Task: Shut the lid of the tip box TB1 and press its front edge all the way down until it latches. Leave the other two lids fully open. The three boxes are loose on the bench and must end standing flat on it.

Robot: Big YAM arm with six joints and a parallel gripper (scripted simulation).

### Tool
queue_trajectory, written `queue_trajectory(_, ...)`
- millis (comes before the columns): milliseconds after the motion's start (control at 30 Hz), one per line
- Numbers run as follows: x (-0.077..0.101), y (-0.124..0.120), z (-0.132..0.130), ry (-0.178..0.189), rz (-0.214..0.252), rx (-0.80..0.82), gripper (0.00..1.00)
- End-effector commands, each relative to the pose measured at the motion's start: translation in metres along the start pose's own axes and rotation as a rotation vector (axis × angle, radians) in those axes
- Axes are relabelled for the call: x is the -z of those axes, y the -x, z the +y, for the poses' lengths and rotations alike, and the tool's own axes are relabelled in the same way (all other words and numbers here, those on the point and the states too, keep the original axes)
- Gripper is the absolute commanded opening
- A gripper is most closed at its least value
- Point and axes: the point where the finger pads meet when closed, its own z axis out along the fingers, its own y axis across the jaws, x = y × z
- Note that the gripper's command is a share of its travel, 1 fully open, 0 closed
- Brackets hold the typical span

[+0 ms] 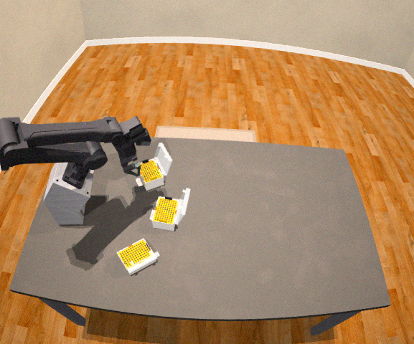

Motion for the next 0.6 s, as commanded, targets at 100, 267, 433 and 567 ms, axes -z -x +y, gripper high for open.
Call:
queue_trajectory(100,0.007,0.025,0.001,-0.03,-0.038,-0.1,1.0)
queue_trajectory(267,-0.001,-0.007,0.02,-0.085,-0.067,-0.185,1.0)
queue_trajectory(433,0.009,0.004,0.051,-0.121,-0.172,-0.35,1.0)
queue_trajectory(567,0.008,-0.006,0.06,-0.155,-0.194,-0.382,1.0)
